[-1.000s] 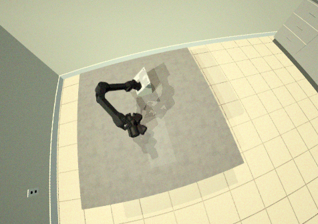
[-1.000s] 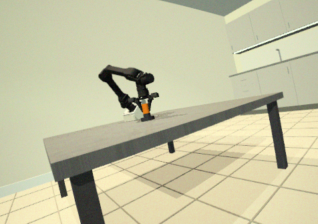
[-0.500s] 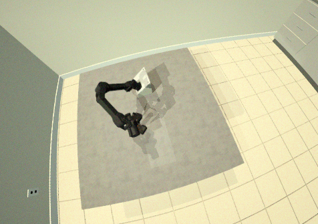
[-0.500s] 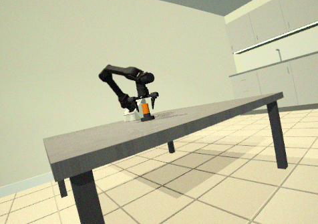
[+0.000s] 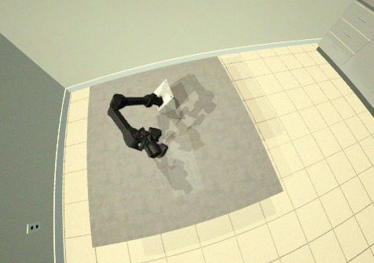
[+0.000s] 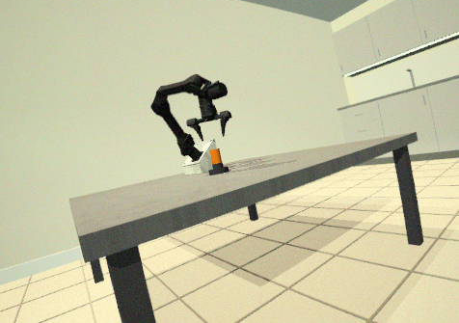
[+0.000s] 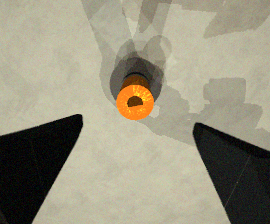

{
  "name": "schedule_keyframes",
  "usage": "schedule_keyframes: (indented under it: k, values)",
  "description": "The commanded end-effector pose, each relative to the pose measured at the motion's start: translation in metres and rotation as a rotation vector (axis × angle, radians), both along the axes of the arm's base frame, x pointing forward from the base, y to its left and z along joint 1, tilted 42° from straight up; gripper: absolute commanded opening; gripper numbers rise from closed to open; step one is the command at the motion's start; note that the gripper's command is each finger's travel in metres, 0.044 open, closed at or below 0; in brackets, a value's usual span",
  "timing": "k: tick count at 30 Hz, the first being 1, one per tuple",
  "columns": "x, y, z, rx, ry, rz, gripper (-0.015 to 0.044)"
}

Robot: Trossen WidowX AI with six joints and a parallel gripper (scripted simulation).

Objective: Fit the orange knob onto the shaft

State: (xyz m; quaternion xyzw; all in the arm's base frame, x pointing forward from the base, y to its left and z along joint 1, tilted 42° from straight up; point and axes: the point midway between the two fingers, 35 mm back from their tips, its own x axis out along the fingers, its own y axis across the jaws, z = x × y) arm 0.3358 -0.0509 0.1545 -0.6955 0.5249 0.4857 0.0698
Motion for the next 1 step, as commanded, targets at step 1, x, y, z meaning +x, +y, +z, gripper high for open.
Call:
schedule_keyframes:
  k: [1]
  values:
    - [0.0006,0.0007,0.0006,0.004,-0.003,-0.007,0.0440]
